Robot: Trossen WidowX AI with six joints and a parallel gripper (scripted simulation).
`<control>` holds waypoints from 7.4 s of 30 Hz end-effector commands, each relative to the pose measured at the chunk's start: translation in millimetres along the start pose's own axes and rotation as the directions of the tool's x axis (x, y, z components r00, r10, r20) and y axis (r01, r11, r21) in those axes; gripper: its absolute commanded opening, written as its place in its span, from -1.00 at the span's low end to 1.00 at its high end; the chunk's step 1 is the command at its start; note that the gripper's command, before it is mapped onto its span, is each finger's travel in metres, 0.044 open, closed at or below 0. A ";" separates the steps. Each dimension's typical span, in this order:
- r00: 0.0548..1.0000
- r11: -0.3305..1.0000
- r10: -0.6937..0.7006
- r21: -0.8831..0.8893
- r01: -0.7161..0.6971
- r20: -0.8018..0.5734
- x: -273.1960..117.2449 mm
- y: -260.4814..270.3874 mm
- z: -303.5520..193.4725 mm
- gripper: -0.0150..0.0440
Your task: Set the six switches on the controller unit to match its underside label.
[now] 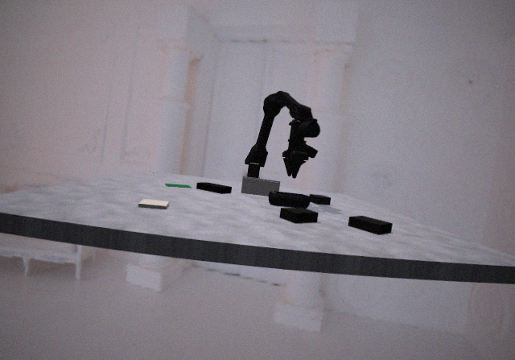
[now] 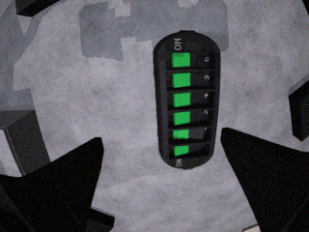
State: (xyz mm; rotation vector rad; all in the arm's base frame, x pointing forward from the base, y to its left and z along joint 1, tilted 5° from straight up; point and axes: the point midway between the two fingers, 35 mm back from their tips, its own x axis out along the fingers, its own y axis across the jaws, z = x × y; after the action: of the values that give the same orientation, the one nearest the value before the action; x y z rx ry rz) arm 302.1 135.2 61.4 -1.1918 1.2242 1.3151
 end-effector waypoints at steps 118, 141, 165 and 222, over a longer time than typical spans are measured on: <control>0.965 0.965 0.261 -0.004 -0.261 0.009 100.1 -66.2 47.3 -0.49; 0.965 0.965 0.263 -0.004 -0.263 0.009 101.7 -38.2 47.1 -0.49; 0.964 0.964 0.264 -0.004 -0.264 0.009 102.9 -24.1 46.1 -0.49; 0.965 0.890 0.242 -0.373 -0.262 -0.101 48.6 -38.3 63.4 -0.49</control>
State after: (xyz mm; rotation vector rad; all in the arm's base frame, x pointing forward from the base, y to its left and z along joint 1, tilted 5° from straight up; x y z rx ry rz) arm 342.7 201.3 13.1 -1.3186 1.2545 1.7441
